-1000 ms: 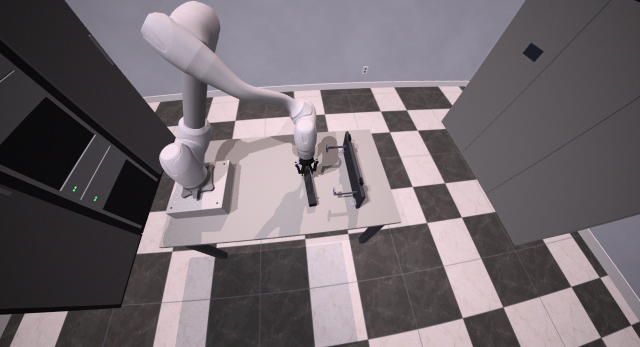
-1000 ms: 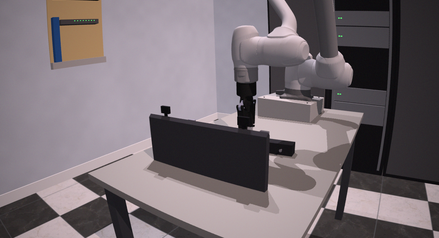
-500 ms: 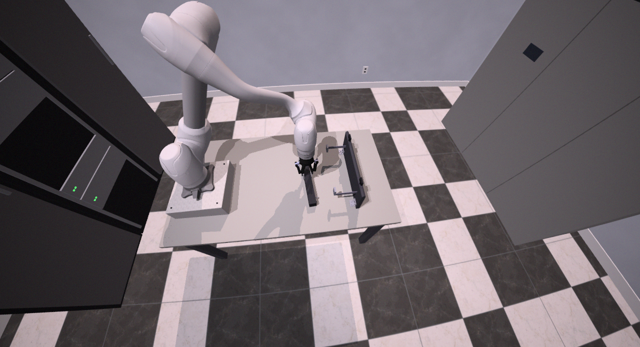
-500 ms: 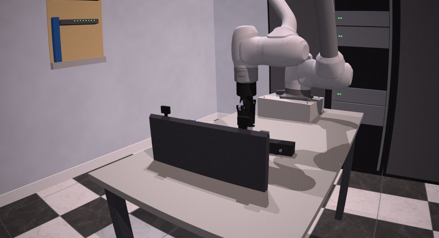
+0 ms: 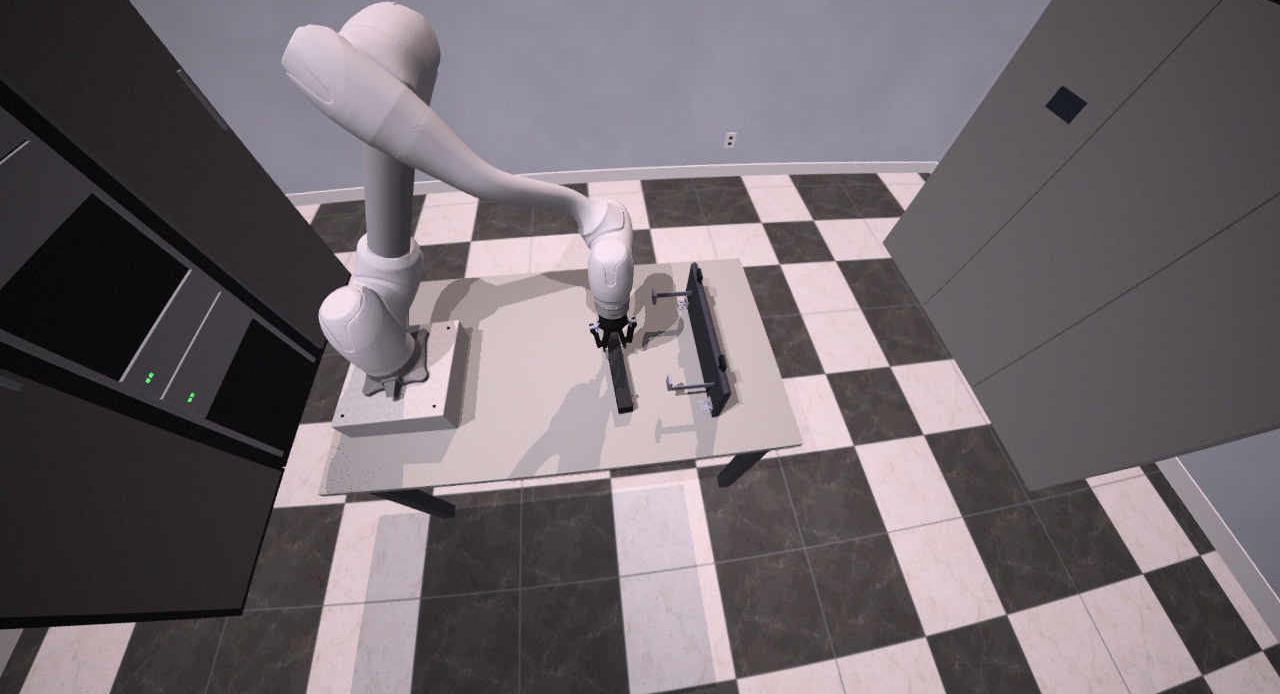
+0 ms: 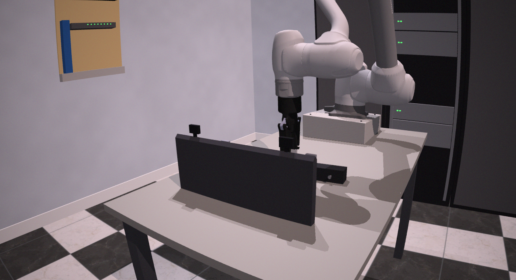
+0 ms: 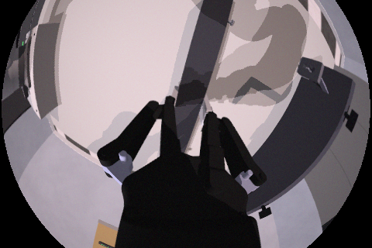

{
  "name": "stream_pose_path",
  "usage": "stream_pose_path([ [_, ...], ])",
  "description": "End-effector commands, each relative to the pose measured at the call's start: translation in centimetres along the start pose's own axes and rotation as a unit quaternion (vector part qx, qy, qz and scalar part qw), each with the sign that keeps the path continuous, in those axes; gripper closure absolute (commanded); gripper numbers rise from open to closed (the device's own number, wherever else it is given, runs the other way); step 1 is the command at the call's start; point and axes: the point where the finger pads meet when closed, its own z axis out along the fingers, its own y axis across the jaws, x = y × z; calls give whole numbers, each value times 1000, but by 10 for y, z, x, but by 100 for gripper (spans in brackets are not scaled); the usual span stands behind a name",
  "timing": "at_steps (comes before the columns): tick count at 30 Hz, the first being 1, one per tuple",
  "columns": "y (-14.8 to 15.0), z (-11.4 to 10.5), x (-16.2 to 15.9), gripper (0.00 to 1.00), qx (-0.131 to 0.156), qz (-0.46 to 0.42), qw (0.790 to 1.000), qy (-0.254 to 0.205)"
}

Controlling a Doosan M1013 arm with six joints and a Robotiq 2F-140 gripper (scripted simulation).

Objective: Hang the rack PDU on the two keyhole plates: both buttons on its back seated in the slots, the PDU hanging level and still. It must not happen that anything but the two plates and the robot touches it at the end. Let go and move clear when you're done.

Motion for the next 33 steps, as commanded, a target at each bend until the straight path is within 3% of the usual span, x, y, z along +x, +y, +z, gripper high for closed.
stream_pose_path([
  [1, 0, -1, 0, 100, 0, 0, 1000, 0],
  [11, 0, -14, 0, 100, 0, 0, 1000, 0],
  [33, 0, -78, 0, 100, 0, 0, 1000, 0],
])
